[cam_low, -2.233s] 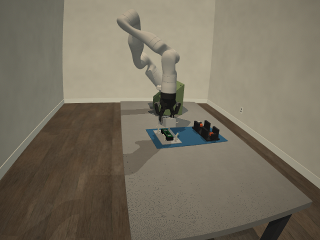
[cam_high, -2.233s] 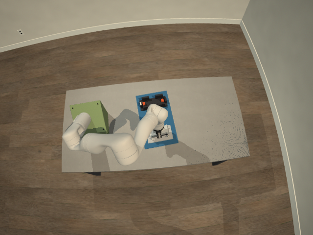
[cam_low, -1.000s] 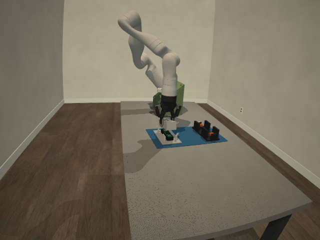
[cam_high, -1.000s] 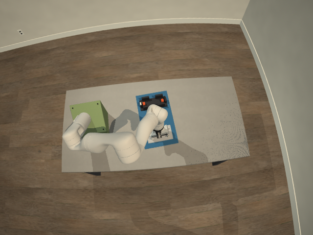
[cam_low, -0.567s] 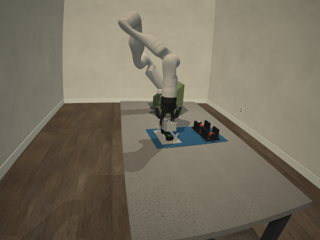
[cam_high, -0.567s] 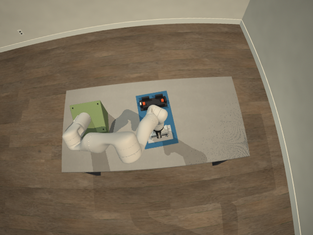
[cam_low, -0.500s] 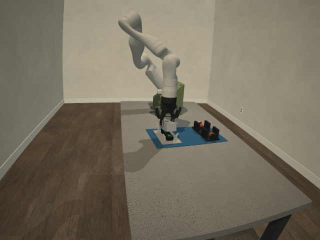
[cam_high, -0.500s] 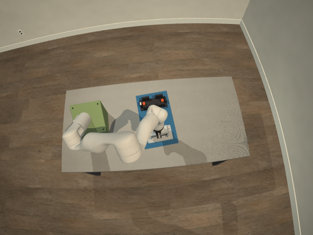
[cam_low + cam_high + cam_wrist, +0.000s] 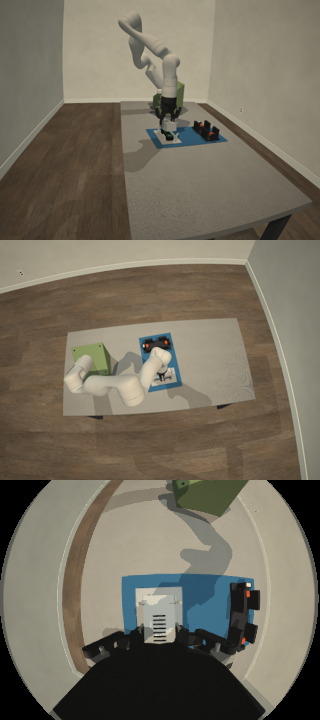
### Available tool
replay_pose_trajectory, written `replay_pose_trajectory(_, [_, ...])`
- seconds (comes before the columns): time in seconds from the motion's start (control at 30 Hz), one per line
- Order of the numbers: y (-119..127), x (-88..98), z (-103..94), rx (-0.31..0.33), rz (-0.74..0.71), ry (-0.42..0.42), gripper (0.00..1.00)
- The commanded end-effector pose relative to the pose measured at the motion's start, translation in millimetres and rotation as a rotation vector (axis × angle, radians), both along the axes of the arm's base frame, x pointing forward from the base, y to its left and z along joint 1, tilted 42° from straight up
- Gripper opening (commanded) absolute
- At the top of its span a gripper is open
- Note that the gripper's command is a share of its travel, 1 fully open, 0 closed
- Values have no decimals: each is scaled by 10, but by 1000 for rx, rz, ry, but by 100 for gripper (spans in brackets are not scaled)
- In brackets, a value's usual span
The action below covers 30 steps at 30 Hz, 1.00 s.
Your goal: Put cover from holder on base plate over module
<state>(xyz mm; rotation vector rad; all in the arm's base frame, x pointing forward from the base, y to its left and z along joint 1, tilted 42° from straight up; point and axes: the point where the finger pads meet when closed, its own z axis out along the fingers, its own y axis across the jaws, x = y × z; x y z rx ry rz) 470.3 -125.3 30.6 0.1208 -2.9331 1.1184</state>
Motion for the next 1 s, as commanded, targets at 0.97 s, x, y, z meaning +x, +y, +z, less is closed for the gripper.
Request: replay_pose_trajectory(0.97, [-68, 12, -76, 1, 2, -2, 0])
